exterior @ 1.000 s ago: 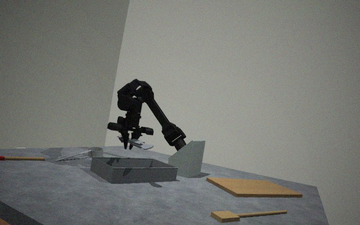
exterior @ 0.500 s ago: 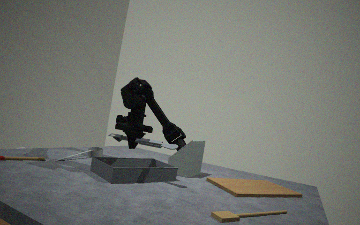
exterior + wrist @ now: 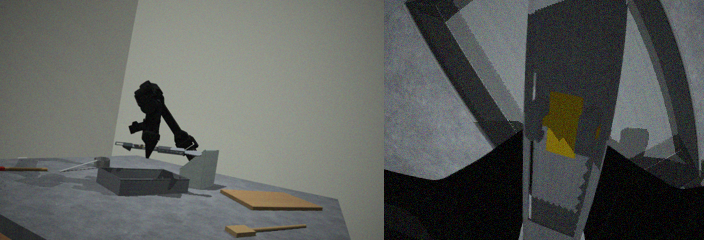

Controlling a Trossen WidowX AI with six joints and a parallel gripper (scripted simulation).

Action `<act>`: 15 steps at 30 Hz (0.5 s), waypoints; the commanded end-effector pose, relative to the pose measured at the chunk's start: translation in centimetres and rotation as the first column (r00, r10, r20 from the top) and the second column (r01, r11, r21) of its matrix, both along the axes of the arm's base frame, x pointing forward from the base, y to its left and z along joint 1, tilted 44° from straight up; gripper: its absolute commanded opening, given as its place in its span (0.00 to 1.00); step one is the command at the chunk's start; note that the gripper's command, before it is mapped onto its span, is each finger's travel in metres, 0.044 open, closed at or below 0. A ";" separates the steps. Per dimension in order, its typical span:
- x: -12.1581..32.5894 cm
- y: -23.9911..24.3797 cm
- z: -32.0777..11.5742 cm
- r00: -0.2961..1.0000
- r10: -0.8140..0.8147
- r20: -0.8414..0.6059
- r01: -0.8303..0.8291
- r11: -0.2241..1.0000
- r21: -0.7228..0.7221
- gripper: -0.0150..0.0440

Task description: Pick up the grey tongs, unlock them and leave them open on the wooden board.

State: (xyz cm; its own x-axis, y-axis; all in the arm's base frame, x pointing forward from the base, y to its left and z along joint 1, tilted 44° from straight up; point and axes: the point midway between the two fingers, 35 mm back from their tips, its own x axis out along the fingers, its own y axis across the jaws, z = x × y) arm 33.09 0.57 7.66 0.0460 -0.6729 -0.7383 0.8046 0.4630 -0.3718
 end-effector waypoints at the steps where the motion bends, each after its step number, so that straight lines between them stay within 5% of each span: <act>1: 0.2 1.0 -0.5 0.990 0.107 -0.097 -0.107 0.994 0.007 0.00; 15: 0.6 4.1 -2.2 0.752 0.489 -0.441 -0.494 0.862 0.112 0.00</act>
